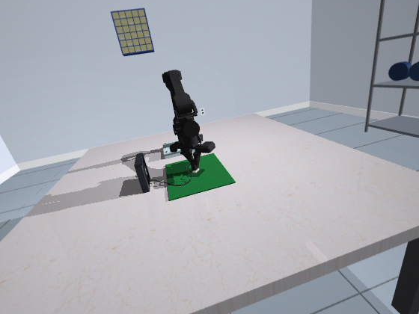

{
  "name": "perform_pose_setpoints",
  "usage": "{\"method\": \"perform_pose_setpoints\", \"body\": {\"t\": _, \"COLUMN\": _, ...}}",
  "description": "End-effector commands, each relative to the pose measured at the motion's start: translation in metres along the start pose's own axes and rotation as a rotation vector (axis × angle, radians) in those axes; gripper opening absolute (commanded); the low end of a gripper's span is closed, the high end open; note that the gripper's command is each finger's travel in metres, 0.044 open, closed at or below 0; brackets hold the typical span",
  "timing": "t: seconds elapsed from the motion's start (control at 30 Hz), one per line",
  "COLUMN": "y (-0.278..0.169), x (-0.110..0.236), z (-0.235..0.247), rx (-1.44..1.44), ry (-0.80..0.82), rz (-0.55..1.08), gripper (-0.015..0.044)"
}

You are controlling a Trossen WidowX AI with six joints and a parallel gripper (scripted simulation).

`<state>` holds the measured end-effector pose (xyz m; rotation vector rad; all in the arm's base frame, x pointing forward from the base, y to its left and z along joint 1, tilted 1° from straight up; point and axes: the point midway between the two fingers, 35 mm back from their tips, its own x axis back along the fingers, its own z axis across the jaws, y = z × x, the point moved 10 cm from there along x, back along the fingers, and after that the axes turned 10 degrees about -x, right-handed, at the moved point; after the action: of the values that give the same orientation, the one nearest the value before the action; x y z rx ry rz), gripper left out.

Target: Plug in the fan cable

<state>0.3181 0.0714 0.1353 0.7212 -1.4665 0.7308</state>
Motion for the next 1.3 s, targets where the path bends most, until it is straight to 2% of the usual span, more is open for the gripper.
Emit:
{"method": "perform_pose_setpoints", "body": {"t": 0.0, "y": -0.001, "x": -0.005, "z": 0.0, "rx": 0.002, "ry": 0.005, "rz": -0.002, "gripper": 0.0}}
{"method": "perform_pose_setpoints", "body": {"t": 0.8, "y": -0.001, "x": -0.009, "z": 0.0, "rx": 0.002, "ry": 0.005, "rz": -0.002, "gripper": 0.0}}
{"method": "perform_pose_setpoints", "body": {"t": 1.13, "y": 0.0, "x": -0.005, "z": 0.0, "rx": 0.0, "ry": -0.001, "rz": 0.0, "gripper": 0.026}}
{"method": "perform_pose_setpoints", "body": {"t": 1.27, "y": -0.001, "x": 0.007, "z": -0.001, "rx": 0.001, "ry": 0.001, "rz": 0.0, "gripper": 0.026}}
